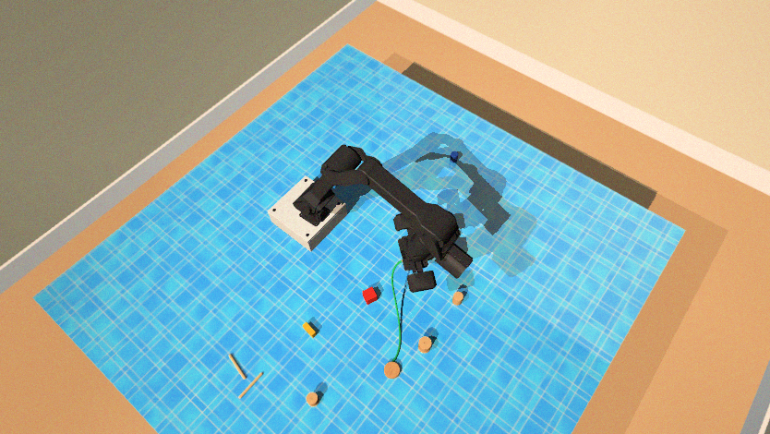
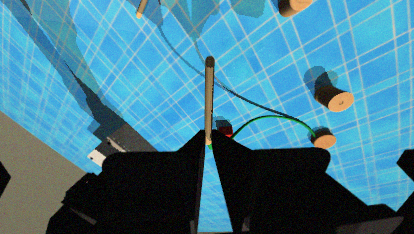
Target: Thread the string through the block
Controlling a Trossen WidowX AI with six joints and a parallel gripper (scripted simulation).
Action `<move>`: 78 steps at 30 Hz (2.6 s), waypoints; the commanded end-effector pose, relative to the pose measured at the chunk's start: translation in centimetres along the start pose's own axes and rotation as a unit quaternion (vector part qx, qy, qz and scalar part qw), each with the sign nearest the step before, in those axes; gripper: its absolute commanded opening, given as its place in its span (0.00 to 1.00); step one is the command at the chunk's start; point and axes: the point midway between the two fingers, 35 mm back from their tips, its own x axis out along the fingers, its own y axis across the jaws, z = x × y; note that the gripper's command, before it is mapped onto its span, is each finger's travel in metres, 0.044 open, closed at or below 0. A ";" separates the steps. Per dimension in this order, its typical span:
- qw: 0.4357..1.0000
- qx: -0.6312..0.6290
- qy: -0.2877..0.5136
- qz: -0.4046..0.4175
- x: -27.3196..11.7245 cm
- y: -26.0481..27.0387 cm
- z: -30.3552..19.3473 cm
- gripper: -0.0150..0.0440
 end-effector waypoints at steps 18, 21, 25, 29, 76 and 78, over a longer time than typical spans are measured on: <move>0.939 0.343 0.005 -0.009 -0.1 -0.1 0.1 0.25; 0.920 0.391 0.005 -0.010 -0.1 -0.1 0.1 0.25; 0.891 0.454 0.005 -0.012 -0.1 -0.1 0.2 0.25; 0.858 0.514 0.005 -0.013 -0.1 -0.1 0.2 0.25; 0.220 0.975 -0.016 -0.027 -0.2 -0.2 0.6 0.25; 0.186 0.982 -0.017 -0.027 -0.2 -0.2 0.6 0.25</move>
